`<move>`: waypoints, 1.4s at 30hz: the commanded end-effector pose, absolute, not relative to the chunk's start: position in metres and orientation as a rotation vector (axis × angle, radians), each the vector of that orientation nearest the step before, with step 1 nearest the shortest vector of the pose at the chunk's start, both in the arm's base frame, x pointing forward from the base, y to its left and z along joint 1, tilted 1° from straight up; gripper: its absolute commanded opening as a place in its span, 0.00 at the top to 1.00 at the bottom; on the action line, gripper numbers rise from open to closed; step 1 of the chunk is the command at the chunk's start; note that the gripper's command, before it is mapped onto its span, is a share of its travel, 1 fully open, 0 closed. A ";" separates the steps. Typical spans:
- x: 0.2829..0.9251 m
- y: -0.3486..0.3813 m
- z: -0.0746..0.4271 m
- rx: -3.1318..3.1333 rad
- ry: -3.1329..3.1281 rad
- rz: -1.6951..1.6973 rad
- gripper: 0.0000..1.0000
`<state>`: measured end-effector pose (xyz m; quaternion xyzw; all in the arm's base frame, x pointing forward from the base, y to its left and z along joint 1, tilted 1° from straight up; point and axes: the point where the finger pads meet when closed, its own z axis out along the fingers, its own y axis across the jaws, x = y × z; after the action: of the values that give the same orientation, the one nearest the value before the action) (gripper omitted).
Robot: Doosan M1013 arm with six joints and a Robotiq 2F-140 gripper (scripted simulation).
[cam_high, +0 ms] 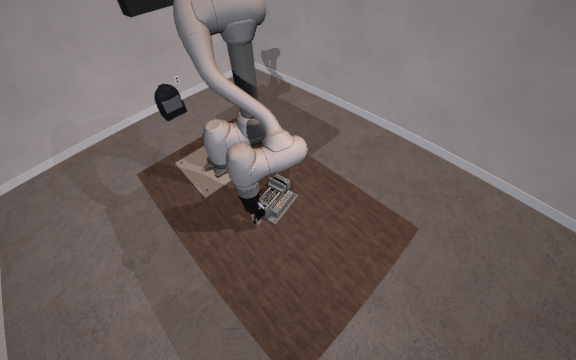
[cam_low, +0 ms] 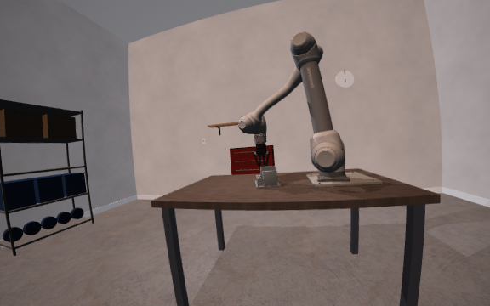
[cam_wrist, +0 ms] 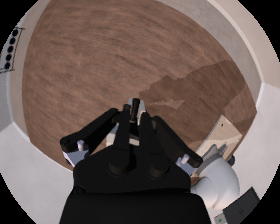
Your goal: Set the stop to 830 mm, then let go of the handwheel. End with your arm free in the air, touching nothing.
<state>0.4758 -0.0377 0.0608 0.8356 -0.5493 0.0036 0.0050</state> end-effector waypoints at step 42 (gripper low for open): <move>0.481 -0.036 0.070 2.618 -1.721 0.012 0.96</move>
<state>0.4804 -0.0356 0.0695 0.8356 -0.5493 0.0038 0.0047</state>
